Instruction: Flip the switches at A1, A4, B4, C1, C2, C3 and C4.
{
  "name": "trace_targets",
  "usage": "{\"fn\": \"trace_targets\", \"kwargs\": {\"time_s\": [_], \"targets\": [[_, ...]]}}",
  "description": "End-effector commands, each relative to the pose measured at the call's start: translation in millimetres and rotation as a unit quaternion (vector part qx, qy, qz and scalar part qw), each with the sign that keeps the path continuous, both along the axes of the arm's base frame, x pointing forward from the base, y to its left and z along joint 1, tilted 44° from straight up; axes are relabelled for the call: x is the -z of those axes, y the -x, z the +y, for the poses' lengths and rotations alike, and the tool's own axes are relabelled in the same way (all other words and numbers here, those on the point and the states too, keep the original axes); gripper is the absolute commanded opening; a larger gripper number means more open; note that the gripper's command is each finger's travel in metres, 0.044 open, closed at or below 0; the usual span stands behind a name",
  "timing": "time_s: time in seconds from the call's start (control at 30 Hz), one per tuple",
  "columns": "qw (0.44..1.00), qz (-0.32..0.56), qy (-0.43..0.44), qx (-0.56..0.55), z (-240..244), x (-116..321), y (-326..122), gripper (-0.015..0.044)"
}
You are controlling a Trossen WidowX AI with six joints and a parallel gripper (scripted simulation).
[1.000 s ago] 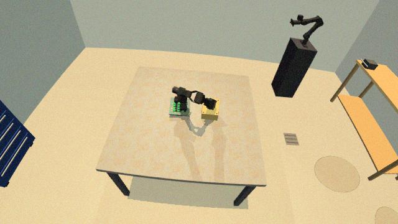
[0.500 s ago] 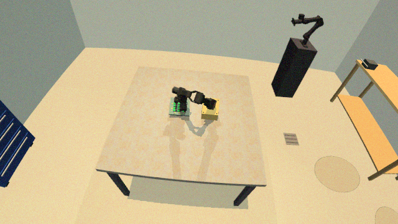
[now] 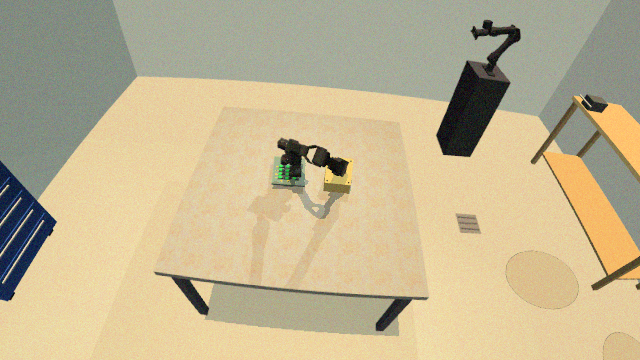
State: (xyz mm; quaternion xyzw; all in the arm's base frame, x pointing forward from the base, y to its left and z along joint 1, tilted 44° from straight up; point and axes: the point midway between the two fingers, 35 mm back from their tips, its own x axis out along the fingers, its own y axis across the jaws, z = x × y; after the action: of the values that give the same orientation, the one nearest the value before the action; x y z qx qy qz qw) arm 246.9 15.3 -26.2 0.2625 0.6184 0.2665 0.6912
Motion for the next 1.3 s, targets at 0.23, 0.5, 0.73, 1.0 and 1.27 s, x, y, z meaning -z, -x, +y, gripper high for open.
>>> {"fn": "trace_targets", "kwargs": {"time_s": [0.23,0.5,0.73,1.0,1.27], "targets": [[1.000,-0.016,0.005,0.012,-41,-38,6,0.0000],[1.000,-0.016,0.005,0.012,-59,-18,22,0.0000],[0.999,-0.026,0.004,0.021,-35,7,18,0.0000],[0.999,-0.026,0.004,0.021,-35,7,18,0.0000],[0.999,-0.026,0.003,0.021,-28,15,17,0.0000]]}}
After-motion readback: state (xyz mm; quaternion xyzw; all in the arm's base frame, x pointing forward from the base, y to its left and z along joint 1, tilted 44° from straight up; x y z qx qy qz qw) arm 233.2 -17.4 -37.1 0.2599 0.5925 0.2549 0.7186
